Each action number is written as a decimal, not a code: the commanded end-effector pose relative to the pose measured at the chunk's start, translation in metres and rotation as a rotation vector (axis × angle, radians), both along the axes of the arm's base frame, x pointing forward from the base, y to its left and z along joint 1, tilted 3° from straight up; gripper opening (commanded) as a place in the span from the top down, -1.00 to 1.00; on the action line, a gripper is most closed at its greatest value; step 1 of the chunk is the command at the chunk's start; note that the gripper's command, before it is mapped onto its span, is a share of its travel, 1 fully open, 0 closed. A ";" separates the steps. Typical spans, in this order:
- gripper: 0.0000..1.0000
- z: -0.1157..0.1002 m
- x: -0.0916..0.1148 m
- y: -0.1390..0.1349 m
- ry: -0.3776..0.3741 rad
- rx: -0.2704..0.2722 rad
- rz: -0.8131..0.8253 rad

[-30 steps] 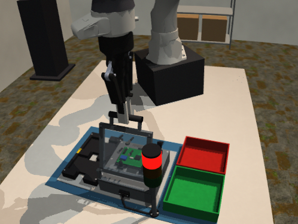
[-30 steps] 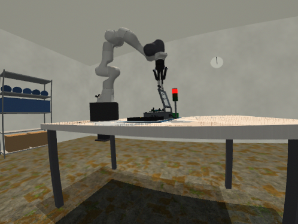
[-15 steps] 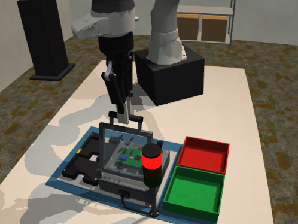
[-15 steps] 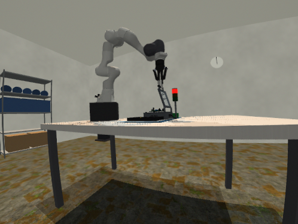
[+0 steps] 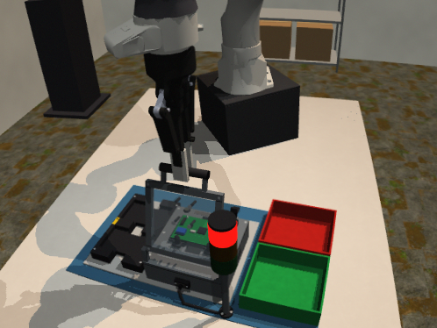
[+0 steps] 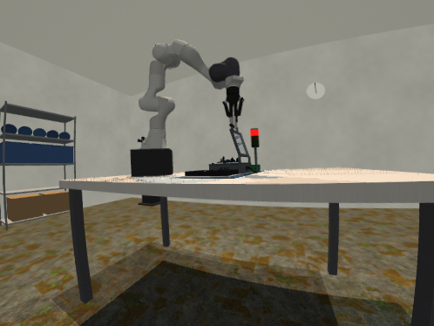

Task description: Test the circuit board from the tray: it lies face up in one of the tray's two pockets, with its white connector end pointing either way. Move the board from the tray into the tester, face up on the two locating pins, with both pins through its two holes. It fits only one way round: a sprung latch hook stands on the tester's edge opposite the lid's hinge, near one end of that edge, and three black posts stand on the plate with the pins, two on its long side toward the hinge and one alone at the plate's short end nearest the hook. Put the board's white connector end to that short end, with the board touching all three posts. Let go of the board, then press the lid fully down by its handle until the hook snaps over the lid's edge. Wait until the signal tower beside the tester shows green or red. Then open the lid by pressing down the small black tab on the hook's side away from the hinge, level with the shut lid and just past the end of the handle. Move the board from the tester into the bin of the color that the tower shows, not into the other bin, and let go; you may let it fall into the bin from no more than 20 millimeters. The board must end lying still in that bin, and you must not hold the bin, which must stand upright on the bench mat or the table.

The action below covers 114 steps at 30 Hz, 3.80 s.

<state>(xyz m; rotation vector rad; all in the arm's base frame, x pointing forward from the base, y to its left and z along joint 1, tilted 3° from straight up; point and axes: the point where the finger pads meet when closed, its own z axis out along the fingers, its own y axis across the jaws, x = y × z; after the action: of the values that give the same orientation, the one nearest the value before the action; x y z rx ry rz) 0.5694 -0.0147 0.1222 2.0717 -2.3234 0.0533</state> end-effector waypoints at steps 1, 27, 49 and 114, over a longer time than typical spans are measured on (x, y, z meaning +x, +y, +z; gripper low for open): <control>1.00 0.004 0.010 -0.001 -0.028 0.000 0.002; 1.00 0.004 0.010 -0.001 -0.028 0.000 0.002; 0.68 0.004 0.010 -0.001 -0.028 0.000 0.002; 0.68 0.004 0.010 0.000 -0.028 0.000 0.002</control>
<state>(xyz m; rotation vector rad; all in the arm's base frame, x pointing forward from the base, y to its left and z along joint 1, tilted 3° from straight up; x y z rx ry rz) 0.5750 -0.0150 0.1249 2.0809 -2.3294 0.0697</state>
